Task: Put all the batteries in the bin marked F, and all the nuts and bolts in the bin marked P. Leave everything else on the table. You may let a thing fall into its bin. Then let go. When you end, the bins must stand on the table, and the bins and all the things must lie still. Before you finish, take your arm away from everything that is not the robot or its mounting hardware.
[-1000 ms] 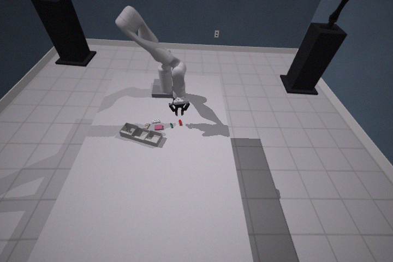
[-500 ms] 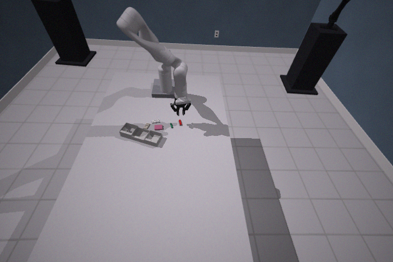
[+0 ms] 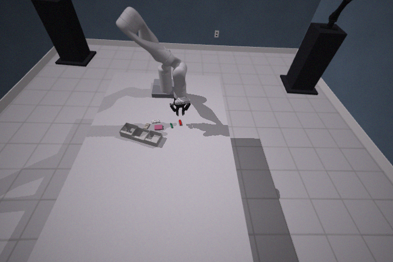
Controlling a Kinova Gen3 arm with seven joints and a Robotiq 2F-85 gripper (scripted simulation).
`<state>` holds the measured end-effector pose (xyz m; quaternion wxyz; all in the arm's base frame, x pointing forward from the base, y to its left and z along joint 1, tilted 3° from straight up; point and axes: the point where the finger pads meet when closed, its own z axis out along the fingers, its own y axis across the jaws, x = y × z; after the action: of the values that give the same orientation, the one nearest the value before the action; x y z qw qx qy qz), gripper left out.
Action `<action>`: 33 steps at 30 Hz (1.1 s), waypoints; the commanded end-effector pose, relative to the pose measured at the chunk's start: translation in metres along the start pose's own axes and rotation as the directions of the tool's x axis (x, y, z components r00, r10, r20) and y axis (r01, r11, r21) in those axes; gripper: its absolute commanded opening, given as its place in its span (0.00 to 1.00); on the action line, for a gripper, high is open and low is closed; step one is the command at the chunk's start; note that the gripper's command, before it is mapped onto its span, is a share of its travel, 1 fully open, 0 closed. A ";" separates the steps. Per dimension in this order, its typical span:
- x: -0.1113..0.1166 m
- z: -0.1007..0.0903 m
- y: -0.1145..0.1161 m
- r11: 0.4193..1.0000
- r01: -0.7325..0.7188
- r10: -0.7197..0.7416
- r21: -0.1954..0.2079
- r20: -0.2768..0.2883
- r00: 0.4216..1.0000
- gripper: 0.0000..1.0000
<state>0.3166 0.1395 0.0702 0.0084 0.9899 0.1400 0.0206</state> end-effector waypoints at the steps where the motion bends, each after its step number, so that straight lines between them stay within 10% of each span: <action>1: 0.000 0.000 0.000 1.000 -0.001 0.001 0.000 -0.001 1.000 0.29; 20: 0.000 0.000 0.000 1.000 -0.001 0.001 0.000 -0.001 1.000 0.29; 33: -0.003 0.044 -0.002 1.000 -0.001 0.001 0.000 -0.001 1.000 0.29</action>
<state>0.3230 0.1361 0.0374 0.0100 0.9907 0.1324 0.0301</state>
